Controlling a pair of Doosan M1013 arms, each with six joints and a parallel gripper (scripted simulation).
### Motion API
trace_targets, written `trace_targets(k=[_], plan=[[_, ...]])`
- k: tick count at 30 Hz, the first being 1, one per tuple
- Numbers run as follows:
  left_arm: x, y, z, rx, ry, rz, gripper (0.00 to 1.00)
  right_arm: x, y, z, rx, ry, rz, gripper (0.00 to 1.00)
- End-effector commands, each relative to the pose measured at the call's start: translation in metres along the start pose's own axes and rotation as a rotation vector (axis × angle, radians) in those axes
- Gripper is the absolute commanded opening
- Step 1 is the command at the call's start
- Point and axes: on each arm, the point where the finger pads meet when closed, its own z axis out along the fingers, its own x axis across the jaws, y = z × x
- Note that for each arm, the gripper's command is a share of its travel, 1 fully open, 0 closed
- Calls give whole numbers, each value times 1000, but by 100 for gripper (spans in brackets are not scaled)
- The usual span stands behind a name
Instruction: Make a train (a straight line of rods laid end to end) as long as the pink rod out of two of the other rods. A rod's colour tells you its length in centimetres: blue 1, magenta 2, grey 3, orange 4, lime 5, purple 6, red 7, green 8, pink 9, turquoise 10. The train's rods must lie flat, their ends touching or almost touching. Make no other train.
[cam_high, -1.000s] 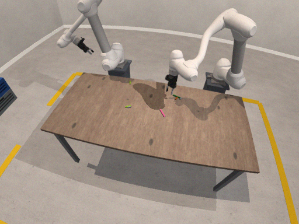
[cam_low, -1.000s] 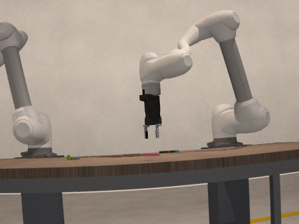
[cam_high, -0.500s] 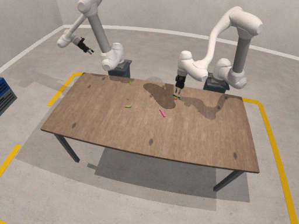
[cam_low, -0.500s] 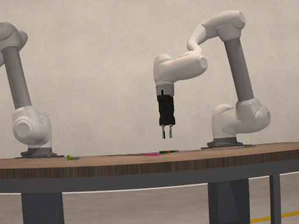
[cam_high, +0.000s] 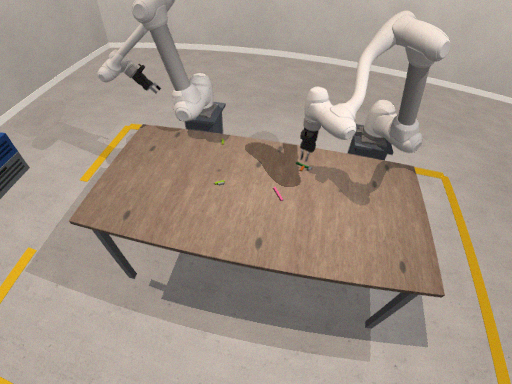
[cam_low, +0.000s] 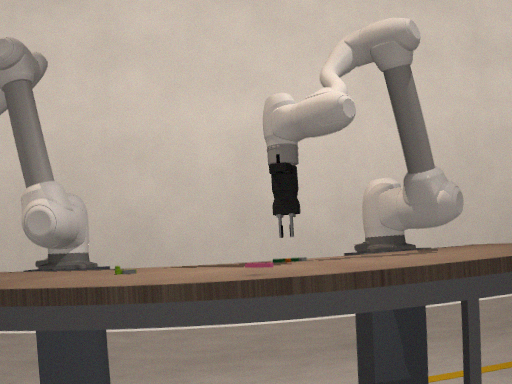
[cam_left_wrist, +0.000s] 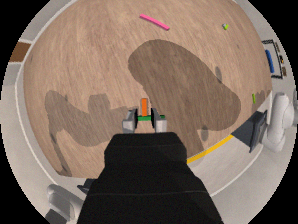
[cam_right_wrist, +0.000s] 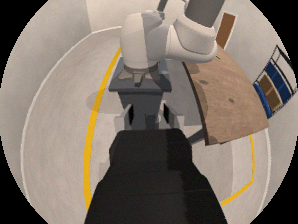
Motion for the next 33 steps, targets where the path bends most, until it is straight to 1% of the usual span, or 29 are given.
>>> trace_targets(k=[1, 17, 33], plan=[[0, 0, 0, 1, 0, 0, 54, 0, 0, 0, -1, 0, 0, 100], [0, -1, 13, 1, 0, 0, 54, 0, 0, 0, -1, 0, 0, 100], [0, -1, 36, 1, 0, 0, 54, 0, 0, 0, -1, 0, 0, 100]])
